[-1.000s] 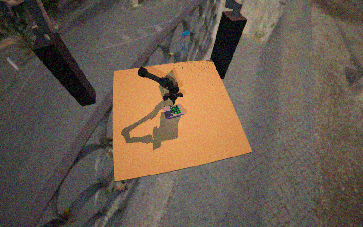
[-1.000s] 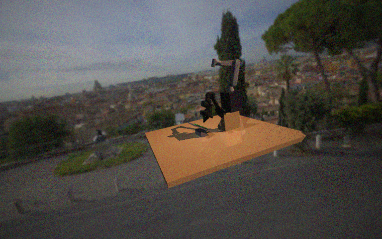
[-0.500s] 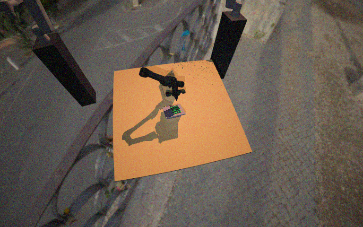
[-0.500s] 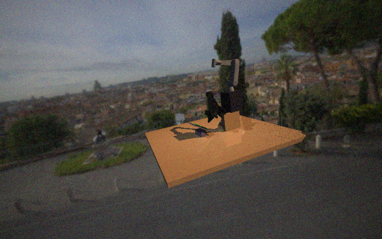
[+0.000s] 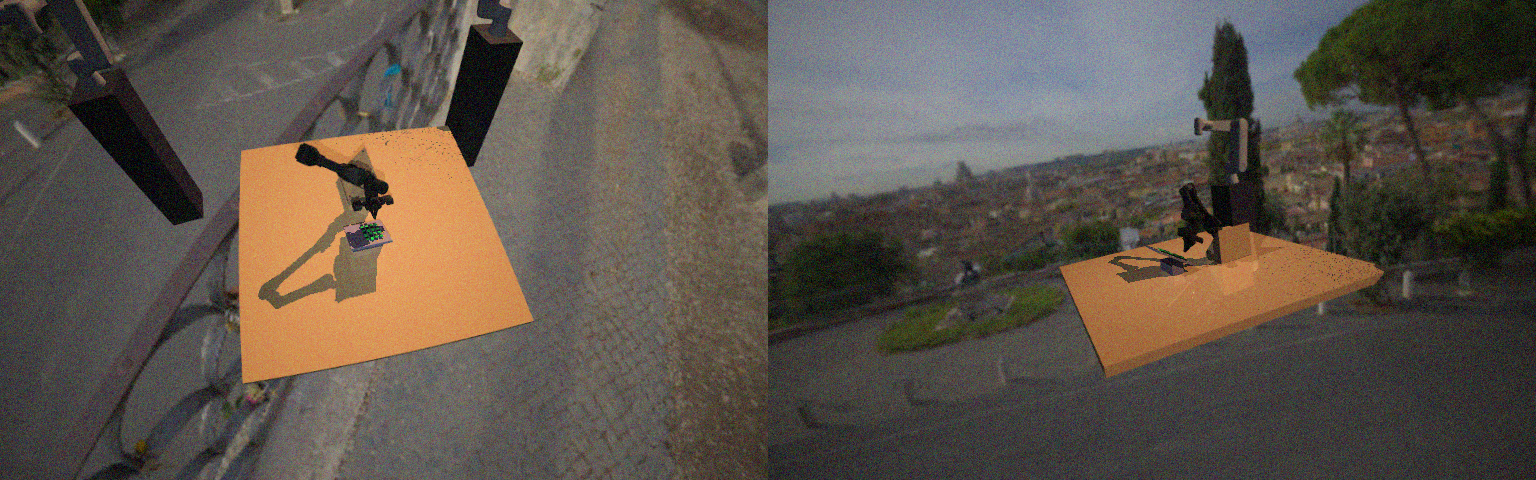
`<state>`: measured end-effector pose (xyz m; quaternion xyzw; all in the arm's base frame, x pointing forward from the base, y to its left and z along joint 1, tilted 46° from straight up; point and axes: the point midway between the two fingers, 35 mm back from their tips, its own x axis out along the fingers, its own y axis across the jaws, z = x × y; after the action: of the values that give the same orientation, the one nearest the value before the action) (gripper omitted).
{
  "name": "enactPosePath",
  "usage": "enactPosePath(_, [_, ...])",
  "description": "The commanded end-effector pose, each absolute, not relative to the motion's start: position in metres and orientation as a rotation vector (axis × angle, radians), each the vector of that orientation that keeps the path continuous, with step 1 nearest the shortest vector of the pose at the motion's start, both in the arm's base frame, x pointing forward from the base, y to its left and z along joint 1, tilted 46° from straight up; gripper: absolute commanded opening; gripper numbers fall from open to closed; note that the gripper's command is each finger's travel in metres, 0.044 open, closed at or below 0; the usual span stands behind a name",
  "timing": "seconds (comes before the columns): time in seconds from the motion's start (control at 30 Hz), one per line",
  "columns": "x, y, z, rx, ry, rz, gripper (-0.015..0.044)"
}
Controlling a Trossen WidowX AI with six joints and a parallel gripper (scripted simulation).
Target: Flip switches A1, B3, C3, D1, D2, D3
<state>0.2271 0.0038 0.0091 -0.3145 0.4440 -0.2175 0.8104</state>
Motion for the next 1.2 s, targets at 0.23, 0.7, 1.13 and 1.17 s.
enactPosePath(0.23, [0.23,-0.005,0.001,-0.683,0.958,-0.462,0.0])
enactPosePath(0.7, [0.238,-0.013,-0.007,-0.683,0.958,-0.462,0.0])
enactPosePath(1.13, [0.238,-0.013,-0.007,-0.683,0.958,-0.462,0.0])
enactPosePath(1.17, [0.238,-0.013,-0.007,-0.683,0.958,-0.462,0.0])
